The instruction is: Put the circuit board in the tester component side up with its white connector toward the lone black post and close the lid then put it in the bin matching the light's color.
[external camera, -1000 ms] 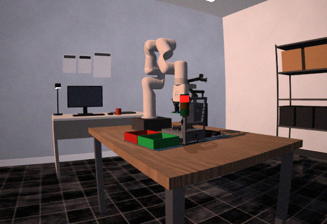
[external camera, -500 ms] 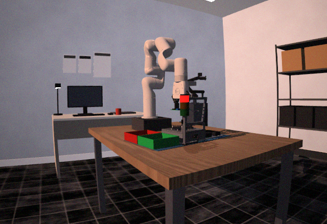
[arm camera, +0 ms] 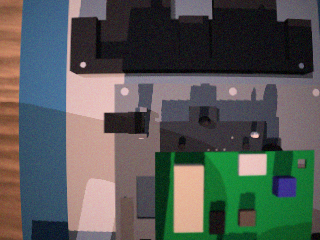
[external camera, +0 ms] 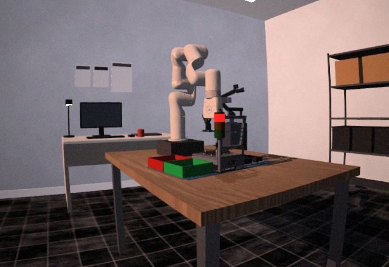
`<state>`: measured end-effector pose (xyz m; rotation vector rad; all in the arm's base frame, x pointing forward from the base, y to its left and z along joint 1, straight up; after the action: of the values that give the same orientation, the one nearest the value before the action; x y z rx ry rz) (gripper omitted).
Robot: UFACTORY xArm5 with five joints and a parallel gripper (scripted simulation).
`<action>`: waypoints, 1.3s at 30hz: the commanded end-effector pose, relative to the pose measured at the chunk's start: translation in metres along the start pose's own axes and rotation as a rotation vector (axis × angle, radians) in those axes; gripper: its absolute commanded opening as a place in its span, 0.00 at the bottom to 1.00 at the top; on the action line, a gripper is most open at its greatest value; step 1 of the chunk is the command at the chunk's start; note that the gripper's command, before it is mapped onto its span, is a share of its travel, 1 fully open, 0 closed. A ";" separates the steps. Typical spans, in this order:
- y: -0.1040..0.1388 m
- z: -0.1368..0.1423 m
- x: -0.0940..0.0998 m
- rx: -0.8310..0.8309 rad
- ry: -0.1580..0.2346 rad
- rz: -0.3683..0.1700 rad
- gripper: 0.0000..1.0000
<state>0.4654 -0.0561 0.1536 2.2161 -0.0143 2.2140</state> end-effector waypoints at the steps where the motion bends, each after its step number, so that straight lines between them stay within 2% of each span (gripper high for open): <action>1: 0.011 -0.003 -0.002 0.000 0.004 0.000 0.79; 6: 0.030 -0.011 -0.007 0.000 0.004 -0.001 0.79; 17: 0.103 -0.040 -0.029 0.000 0.004 -0.001 0.79; 19: 0.103 -0.040 -0.029 0.000 0.004 -0.001 0.79; 30: 0.171 -0.067 -0.049 0.000 0.004 -0.001 0.79; 34: 0.187 -0.073 -0.053 0.000 0.003 -0.002 0.79; 39: 0.194 -0.076 -0.056 0.000 0.003 -0.002 0.79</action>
<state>0.3887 -0.2411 0.0990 2.2160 -0.0154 2.2140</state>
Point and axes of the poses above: the point where the finger pads meet when closed, its own x axis back along the fingers, its own z axis across the jaws, y = z × x, the point moved 6 cm from there along x, back along the fingers, and after that the axes turned 6 degrees about -x, right-handed, at the moved point
